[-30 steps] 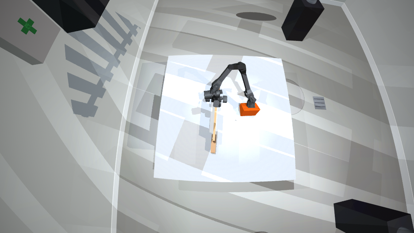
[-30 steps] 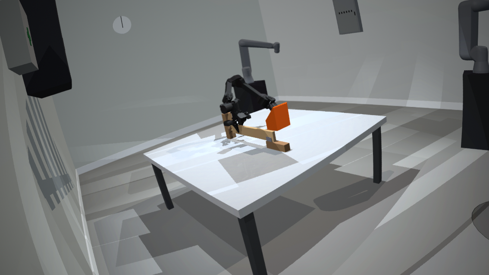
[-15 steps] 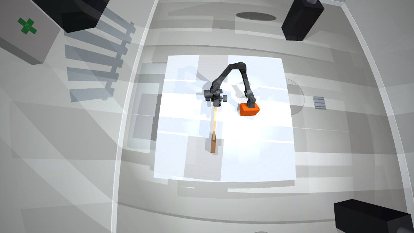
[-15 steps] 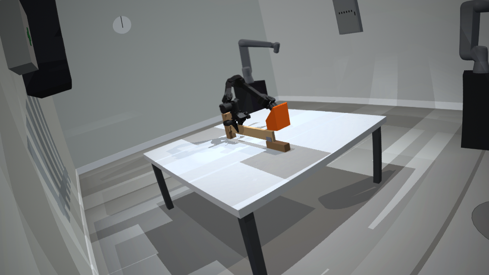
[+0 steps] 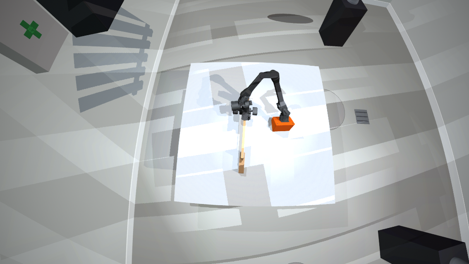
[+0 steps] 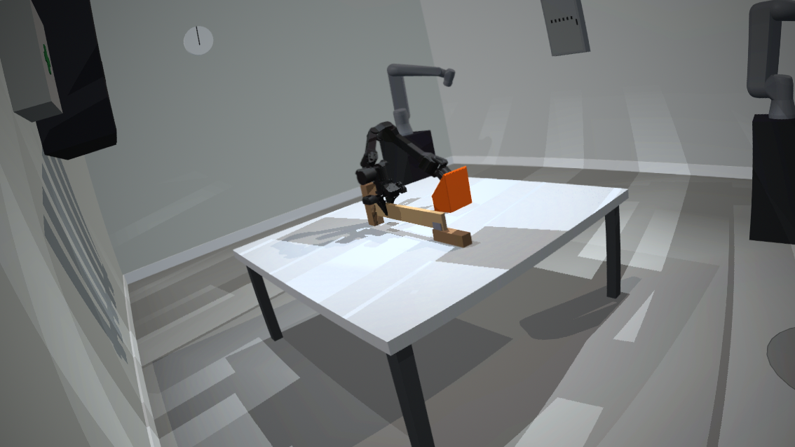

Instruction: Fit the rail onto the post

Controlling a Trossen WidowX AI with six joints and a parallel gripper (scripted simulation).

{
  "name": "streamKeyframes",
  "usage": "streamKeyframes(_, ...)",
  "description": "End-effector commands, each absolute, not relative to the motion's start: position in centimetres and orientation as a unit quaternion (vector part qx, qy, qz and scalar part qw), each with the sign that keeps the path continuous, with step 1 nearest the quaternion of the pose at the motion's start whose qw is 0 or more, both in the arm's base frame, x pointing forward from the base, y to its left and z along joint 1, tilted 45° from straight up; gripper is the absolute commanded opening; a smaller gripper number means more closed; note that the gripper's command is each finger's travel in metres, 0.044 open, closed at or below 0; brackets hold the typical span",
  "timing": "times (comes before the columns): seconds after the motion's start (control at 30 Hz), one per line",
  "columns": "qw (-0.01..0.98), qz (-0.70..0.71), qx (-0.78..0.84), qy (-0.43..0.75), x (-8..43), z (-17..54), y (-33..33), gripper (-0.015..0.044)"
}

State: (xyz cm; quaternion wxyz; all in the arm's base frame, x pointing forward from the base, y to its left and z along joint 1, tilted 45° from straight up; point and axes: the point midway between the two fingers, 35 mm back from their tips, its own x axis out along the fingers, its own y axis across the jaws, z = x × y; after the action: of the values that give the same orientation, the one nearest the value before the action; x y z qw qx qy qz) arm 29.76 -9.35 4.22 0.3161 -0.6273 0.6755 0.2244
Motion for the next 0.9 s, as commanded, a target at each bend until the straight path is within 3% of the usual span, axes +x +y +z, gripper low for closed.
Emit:
streamKeyframes(0.0,0.315,0.224,-0.629,0.675,29.78,4.37,-9.45,0.0000)
streamKeyframes(0.87,0.315,0.224,-0.629,0.675,29.66,5.02,-9.92,0.0000)
